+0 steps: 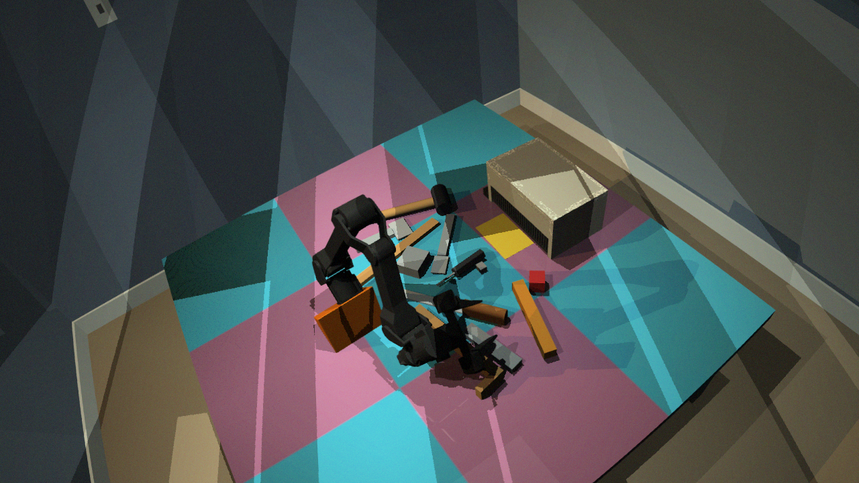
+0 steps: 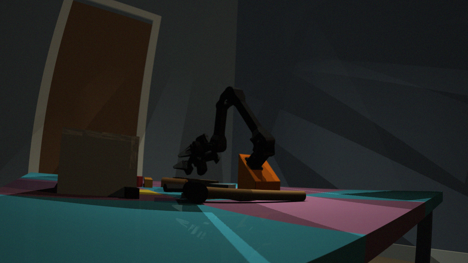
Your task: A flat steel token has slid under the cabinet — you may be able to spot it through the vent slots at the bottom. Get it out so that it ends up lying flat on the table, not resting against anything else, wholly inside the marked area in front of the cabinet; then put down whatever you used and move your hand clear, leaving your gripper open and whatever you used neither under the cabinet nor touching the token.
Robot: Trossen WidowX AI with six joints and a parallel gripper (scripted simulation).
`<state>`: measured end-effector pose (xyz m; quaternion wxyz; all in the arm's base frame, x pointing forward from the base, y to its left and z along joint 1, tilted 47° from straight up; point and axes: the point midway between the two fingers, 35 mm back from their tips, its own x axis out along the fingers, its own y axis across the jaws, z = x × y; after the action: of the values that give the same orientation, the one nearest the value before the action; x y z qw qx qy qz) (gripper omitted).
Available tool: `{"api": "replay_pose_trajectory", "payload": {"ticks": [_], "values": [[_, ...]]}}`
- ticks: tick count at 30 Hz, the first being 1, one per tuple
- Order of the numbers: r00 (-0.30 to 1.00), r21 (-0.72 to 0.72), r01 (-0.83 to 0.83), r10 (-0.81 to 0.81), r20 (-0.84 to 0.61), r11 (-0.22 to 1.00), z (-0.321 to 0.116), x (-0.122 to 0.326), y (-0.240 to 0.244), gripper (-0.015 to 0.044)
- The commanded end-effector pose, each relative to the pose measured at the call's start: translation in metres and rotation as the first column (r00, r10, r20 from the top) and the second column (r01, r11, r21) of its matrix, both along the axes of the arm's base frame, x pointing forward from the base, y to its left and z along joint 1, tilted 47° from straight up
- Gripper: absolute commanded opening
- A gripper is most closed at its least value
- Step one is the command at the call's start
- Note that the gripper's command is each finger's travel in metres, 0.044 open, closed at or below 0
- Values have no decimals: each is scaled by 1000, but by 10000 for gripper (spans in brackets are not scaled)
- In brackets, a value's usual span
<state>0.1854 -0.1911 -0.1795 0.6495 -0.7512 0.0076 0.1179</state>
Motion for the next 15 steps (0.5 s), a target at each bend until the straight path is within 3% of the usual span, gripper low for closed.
{"api": "replay_pose_trajectory", "payload": {"ticks": [1,11,13,15], "values": [[1000,0,0,0,0,1000,0,0,0,374],[1000,0,0,0,0,1000,0,0,0,121],[1000,0,0,0,0,1000,0,0,0,120],[1000,8,-2,2,-12,1000,-2,1,-1,172]]}}
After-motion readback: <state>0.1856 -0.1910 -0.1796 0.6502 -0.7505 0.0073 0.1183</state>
